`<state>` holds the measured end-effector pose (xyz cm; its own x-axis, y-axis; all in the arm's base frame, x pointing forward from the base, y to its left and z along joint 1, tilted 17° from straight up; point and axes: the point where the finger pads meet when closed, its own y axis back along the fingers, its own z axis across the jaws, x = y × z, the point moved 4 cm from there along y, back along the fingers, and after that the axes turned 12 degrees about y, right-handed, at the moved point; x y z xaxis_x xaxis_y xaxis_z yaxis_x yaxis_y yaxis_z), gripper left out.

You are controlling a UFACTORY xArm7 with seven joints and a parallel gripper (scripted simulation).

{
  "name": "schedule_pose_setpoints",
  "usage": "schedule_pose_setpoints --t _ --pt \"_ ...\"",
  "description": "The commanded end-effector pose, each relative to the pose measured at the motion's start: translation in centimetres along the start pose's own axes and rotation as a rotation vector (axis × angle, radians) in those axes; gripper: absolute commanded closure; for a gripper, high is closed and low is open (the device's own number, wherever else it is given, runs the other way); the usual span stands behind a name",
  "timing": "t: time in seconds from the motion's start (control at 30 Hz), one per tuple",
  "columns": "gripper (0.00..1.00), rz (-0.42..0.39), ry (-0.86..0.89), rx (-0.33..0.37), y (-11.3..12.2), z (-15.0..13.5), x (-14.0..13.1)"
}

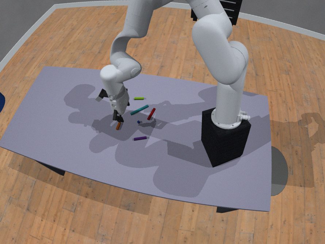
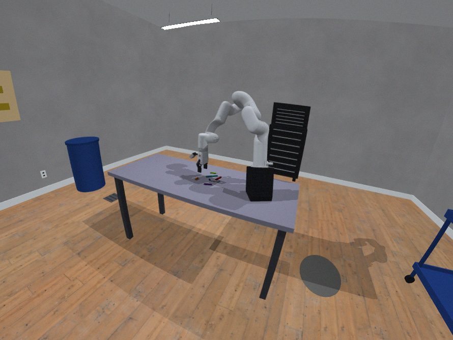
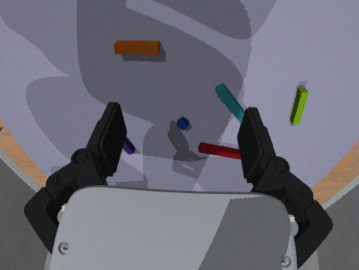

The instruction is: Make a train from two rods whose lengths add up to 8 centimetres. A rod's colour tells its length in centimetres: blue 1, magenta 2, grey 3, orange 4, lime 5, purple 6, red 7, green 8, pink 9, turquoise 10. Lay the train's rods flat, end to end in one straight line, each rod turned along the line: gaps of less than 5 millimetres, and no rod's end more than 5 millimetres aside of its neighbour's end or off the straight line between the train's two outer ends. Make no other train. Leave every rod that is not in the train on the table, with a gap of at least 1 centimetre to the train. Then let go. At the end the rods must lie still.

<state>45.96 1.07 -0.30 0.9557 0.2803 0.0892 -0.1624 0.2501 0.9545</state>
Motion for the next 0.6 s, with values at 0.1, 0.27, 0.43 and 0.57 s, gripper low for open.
schedule_pose_setpoints --t 0.1,0.27,0.43,0.57 --pt "0.0 0.004 0.007 0.0 0.2 -6.4 -3.7" --pt "0.0 0.004 0.007 0.002 0.3 -8.5 -5.4" --pt "0.0 0.004 0.007 0.002 0.3 -8.5 -5.4" --pt "0.0 0.004 0.007 0.002 0.3 -8.5 -5.4"
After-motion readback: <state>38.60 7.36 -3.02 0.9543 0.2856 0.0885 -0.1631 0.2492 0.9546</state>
